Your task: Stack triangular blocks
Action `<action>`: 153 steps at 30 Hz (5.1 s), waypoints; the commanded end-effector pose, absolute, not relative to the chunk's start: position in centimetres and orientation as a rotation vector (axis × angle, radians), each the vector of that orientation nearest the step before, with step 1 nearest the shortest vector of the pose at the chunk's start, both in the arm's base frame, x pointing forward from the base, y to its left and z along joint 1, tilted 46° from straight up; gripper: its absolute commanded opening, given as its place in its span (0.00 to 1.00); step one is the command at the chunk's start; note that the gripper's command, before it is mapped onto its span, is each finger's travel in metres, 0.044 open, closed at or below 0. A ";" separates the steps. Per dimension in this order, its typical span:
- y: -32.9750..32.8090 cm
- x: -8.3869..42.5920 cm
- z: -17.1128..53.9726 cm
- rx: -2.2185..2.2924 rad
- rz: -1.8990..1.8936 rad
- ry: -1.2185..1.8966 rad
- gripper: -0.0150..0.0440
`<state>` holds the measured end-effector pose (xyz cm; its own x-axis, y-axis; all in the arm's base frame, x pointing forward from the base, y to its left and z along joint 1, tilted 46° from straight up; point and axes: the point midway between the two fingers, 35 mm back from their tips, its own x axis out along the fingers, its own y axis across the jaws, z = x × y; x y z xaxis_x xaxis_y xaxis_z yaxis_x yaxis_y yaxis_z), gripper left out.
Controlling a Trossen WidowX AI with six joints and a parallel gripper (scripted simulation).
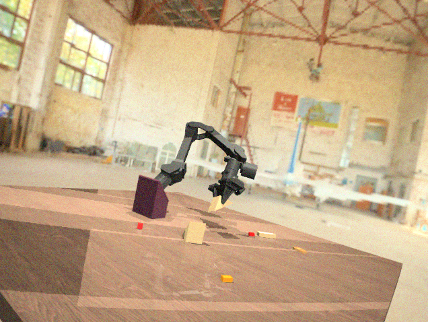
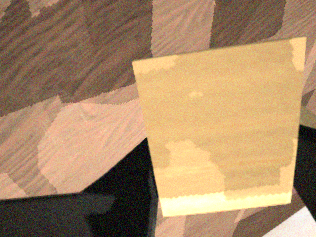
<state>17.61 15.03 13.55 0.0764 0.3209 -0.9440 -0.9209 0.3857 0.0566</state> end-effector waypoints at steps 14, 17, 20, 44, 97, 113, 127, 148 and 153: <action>14.8 17.8 13.4 -0.119 0.814 1.398 0.25; 14.7 17.9 13.5 -0.022 0.769 1.441 0.25; 14.7 17.9 13.5 0.075 0.722 1.482 0.25; 14.3 19.1 14.6 0.856 0.298 1.762 0.25; -0.3 24.8 5.8 1.014 0.144 1.786 0.25; -3.8 24.2 3.1 0.994 0.199 1.801 0.25; -0.4 25.5 -2.5 0.994 0.202 1.799 0.25; 1.7 25.9 -5.3 0.996 0.210 1.803 0.25; 1.7 25.9 -5.3 0.997 0.210 1.803 0.25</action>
